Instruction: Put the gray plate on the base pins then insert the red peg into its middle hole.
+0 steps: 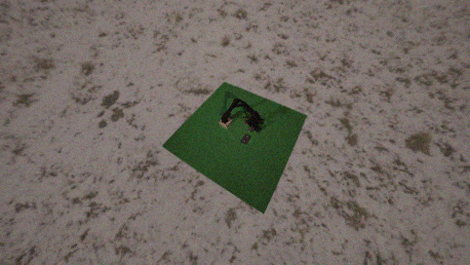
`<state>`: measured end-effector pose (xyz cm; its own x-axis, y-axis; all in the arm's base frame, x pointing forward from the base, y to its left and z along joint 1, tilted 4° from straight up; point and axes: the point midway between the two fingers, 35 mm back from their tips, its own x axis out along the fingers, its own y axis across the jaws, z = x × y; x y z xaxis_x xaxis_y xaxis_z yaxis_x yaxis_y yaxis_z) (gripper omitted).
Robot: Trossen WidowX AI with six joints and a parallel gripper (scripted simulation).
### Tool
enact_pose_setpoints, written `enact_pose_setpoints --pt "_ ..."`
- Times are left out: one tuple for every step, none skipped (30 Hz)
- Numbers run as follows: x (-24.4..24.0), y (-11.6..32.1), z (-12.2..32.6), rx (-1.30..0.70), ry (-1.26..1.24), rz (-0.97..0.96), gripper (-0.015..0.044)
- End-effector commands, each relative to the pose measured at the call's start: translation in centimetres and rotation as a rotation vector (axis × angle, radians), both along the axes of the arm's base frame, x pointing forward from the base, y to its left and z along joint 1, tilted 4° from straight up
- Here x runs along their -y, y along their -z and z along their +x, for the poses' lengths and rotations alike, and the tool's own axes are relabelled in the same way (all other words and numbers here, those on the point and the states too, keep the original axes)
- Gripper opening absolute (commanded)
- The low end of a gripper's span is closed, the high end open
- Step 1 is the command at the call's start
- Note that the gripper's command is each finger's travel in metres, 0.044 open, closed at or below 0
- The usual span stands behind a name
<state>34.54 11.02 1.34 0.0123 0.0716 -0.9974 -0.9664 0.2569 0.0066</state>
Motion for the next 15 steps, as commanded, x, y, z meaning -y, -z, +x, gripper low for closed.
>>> enact_pose_setpoints --pt "0.08 0.16 -0.08 -0.001 0.004 -0.005 0.0282" --pt "0.08 0.16 -0.08 -0.001 0.004 -0.005 0.0256" --pt "0.08 0.16 -0.08 -0.001 0.004 -0.005 0.023" --pt "0.08 0.16 -0.08 -0.001 0.004 -0.005 0.0204" --pt "0.08 0.16 -0.08 -0.001 0.004 -0.005 0.0177" --pt "0.08 0.16 -0.08 -0.001 0.004 -0.005 0.0151" --pt "0.08 0.16 -0.08 -0.001 0.004 -0.005 0.0145" --pt "0.08 0.16 -0.08 -0.001 0.004 -0.005 0.0138" --pt "0.08 0.16 -0.08 -0.001 0.004 -0.005 0.0131" --pt "0.08 0.16 -0.08 -0.001 0.004 -0.005 0.0125" --pt "0.08 0.16 -0.08 -0.001 0.004 -0.005 0.0118" --pt "0.08 0.16 -0.08 -0.001 0.004 -0.005 0.0111" --pt "0.08 0.16 -0.08 -0.001 0.004 -0.005 0.0085" --pt "0.08 0.11 -0.07 -0.001 0.004 -0.005 0.0059" --pt "0.09 -0.04 -0.04 -0.001 0.004 -0.005 0.0032"
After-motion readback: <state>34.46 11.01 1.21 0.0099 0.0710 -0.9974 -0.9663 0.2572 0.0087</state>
